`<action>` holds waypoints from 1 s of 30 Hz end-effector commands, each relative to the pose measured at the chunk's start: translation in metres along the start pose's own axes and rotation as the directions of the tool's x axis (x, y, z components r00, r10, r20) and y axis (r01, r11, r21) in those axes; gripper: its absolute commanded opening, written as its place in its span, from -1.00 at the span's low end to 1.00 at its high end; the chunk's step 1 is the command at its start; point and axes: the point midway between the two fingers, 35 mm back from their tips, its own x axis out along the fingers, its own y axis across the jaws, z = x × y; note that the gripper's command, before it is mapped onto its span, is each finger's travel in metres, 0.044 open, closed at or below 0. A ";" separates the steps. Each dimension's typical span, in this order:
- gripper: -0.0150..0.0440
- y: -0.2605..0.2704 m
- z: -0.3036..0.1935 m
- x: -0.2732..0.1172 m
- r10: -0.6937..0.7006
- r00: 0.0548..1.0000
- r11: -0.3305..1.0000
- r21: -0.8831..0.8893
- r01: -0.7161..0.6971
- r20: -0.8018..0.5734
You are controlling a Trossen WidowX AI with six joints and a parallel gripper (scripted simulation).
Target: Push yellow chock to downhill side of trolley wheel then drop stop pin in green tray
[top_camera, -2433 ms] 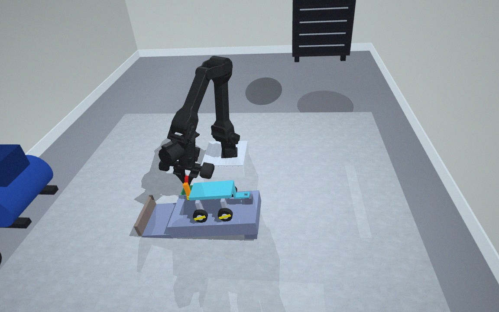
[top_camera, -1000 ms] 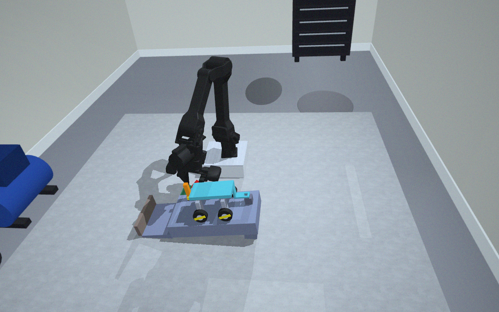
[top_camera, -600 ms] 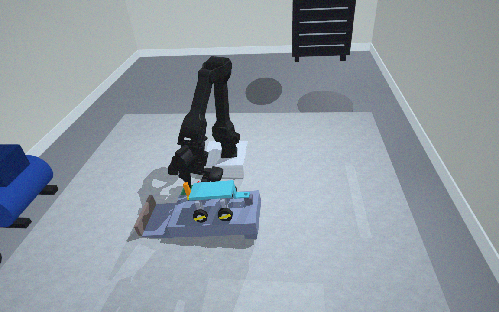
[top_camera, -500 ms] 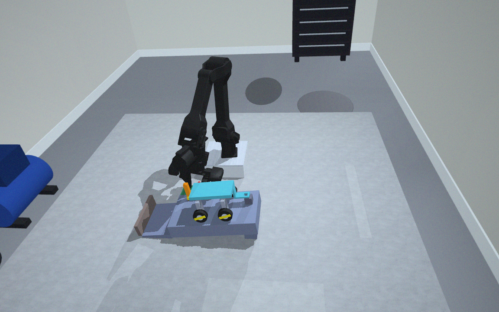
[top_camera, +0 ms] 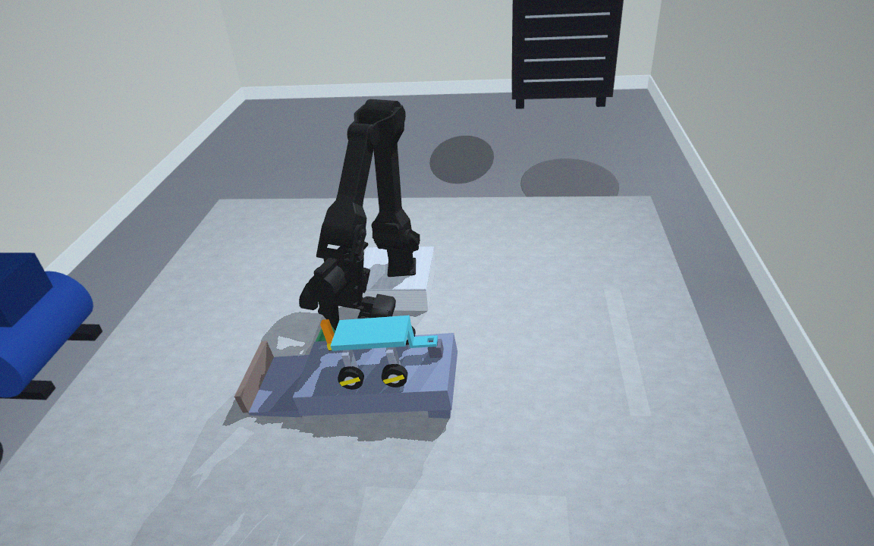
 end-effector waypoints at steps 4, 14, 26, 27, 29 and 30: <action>0.15 -0.003 0.001 0.004 0.004 1.000 1.000 0.003 -0.004 0.003; 0.33 -0.005 0.001 0.005 0.000 1.000 1.000 0.000 0.000 0.001; 0.66 -0.004 0.001 -0.002 0.002 1.000 1.000 0.001 -0.002 0.001; 0.66 -0.003 0.001 -0.007 0.003 1.000 1.000 0.002 -0.003 0.002; 0.66 -0.002 0.002 -0.015 0.004 1.000 1.000 0.003 -0.004 0.003; 0.66 -0.002 0.002 -0.018 0.004 1.000 1.000 0.003 -0.004 0.003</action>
